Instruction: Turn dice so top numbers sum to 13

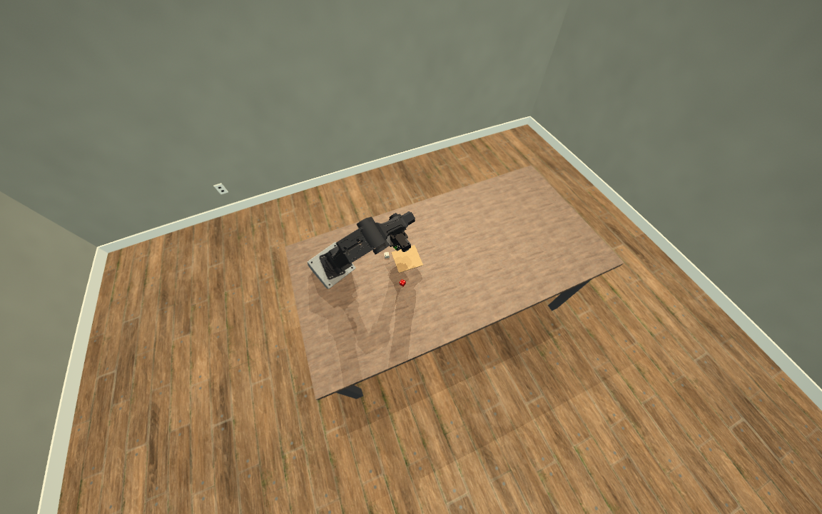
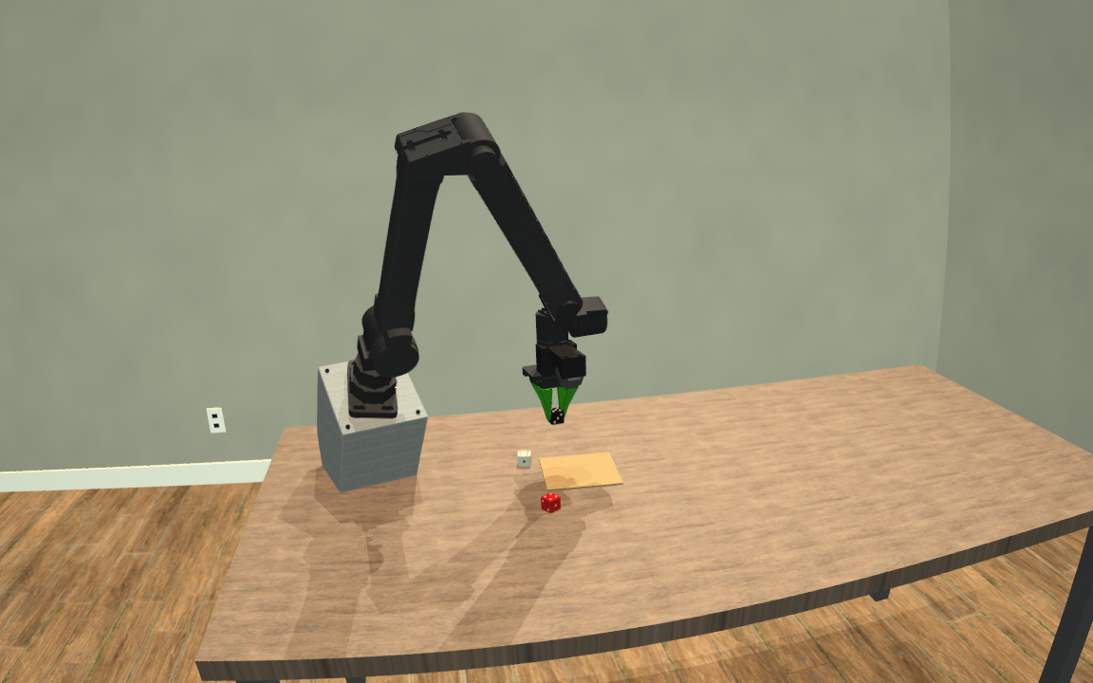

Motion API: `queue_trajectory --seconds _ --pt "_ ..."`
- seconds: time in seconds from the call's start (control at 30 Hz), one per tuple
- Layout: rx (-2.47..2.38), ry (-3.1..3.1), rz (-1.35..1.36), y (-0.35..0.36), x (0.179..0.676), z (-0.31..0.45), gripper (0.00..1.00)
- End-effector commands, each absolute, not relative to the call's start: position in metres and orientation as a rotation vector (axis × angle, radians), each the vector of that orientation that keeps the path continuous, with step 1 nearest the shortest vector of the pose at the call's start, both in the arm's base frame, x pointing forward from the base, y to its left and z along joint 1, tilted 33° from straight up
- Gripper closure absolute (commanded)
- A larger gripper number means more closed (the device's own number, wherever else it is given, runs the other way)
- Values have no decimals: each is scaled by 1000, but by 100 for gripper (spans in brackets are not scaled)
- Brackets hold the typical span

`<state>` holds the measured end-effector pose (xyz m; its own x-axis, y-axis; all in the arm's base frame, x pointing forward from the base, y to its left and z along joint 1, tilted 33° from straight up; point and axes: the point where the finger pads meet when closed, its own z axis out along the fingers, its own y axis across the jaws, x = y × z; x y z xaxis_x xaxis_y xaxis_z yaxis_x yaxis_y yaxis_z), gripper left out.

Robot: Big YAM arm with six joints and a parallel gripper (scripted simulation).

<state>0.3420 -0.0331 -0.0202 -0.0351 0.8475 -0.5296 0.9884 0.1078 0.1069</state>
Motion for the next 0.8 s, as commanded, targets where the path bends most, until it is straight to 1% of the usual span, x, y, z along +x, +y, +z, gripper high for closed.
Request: queue_trajectory --seconds 0.0,0.1,0.2,0.53,0.77 --pt "1907 1760 -327 -47 336 -9 80" --pt "1928 1732 -319 -51 333 -7 80" --pt "1901 1763 -313 -39 343 -10 80" --pt "1921 1749 -331 -47 338 -13 80" --pt "1916 1775 -357 -58 331 -28 80"
